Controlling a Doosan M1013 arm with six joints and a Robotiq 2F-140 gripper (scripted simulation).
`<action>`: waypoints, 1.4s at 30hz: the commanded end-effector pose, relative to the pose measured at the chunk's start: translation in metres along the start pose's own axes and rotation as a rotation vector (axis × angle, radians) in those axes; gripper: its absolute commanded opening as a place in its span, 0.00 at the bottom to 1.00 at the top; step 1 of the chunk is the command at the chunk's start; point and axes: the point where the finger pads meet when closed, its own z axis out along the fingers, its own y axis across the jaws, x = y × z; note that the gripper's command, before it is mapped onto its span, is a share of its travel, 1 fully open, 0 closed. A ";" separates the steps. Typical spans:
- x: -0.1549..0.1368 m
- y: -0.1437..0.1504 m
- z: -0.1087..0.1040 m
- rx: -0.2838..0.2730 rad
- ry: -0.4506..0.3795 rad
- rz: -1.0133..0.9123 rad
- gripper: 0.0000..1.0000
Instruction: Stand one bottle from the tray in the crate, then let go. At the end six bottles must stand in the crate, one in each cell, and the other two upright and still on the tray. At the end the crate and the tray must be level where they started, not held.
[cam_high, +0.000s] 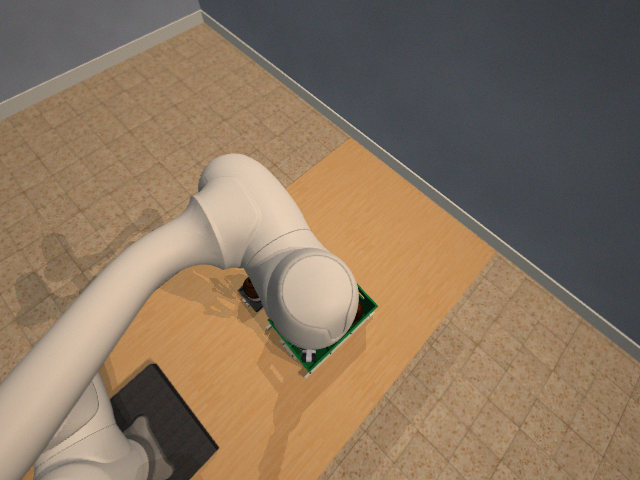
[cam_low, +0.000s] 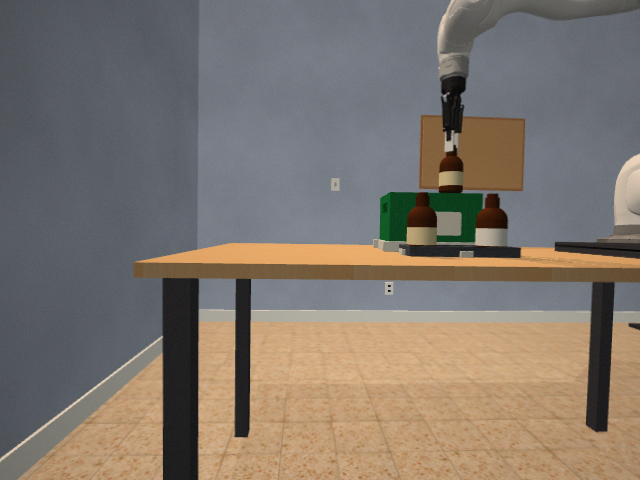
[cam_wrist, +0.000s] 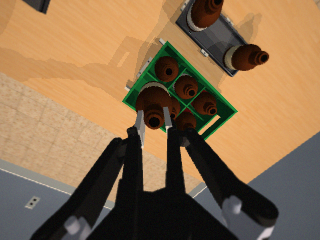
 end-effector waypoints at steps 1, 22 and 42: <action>-0.001 -0.003 0.000 0.000 0.000 0.000 0.00; -0.008 -0.016 0.000 0.000 0.000 0.000 0.00; -0.010 -0.020 0.000 0.000 0.000 0.000 0.00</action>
